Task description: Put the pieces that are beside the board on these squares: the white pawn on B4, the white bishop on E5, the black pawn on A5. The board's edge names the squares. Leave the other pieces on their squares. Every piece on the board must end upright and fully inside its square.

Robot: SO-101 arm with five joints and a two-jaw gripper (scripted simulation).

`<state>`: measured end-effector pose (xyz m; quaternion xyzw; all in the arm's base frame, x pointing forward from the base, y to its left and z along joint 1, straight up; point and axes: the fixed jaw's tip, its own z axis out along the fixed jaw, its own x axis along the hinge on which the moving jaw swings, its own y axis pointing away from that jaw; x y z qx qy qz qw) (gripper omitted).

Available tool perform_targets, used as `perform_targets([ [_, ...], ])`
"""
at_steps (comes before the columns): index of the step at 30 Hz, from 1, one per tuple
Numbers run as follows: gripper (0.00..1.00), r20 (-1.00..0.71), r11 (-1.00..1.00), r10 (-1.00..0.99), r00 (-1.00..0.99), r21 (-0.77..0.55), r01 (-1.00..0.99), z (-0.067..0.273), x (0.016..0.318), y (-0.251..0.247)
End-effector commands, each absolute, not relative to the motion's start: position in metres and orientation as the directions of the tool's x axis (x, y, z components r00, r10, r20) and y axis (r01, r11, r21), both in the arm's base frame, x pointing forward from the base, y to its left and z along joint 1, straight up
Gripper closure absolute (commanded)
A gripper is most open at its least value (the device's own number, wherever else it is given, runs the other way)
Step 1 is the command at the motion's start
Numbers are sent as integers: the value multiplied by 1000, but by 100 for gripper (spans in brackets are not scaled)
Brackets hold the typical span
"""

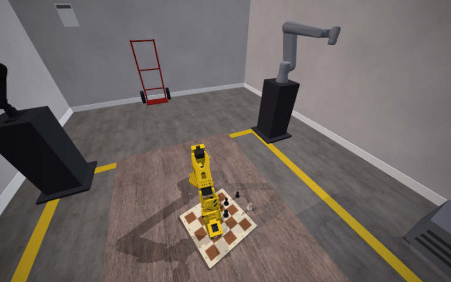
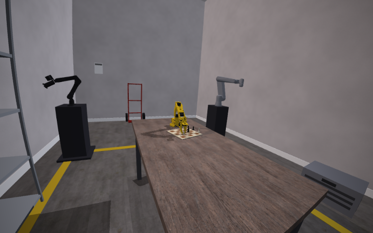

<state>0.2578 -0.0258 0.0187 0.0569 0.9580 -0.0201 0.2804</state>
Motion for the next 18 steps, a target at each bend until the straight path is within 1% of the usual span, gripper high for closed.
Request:
perform_targets([
  [1,91,-522,993,101,-847,-1,119,15,253,-23],
  [18,91,-522,993,101,-847,0,119,19,253,-23],
])
